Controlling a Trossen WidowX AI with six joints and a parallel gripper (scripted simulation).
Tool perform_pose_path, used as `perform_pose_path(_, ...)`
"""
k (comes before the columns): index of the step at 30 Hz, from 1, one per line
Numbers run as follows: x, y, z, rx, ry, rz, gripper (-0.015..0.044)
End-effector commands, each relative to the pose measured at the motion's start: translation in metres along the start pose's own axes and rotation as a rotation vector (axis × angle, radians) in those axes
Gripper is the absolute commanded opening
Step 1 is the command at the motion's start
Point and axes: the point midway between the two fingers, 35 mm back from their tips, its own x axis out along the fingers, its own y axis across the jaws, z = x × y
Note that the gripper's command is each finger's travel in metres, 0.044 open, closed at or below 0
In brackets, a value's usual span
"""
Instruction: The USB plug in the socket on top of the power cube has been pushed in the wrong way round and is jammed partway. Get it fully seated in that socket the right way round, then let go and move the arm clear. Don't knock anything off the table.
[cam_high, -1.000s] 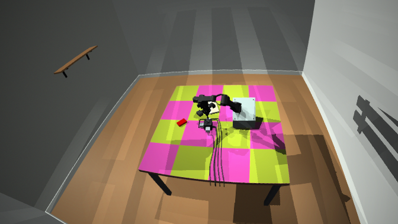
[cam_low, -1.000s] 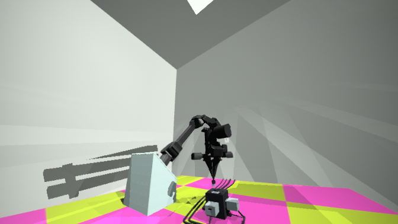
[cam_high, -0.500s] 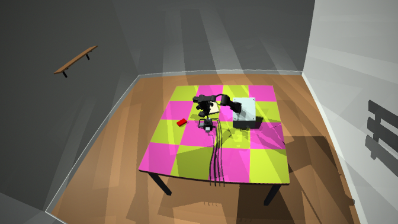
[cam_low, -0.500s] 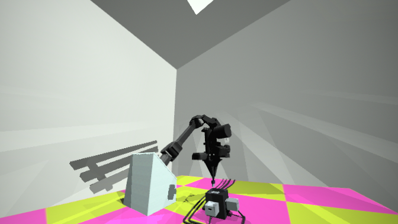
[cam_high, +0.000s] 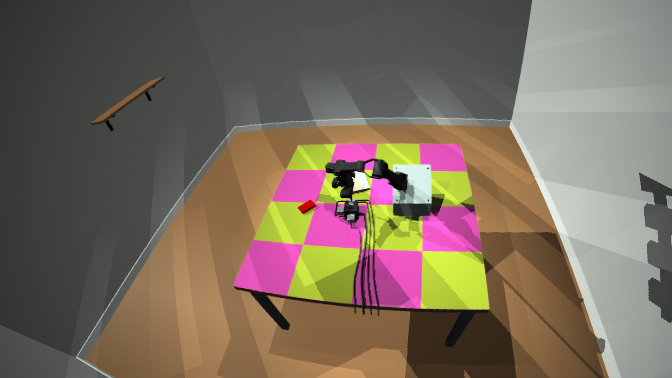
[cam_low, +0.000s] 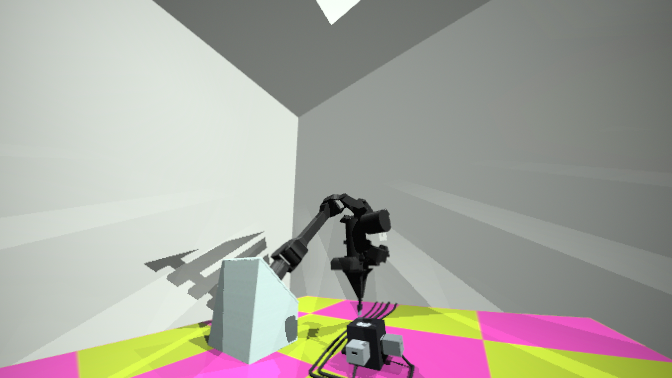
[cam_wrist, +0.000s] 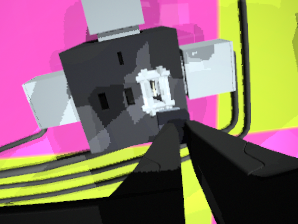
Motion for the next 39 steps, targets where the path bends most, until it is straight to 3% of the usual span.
perform_pose_path(1, 0.0002, -0.0001, -0.0005, -0.113, 0.002, 0.0, 0.0)
perform_pose_path(39, 0.0003, -0.0001, -0.0005, -1.108, 0.001, 0.001, 0.0)
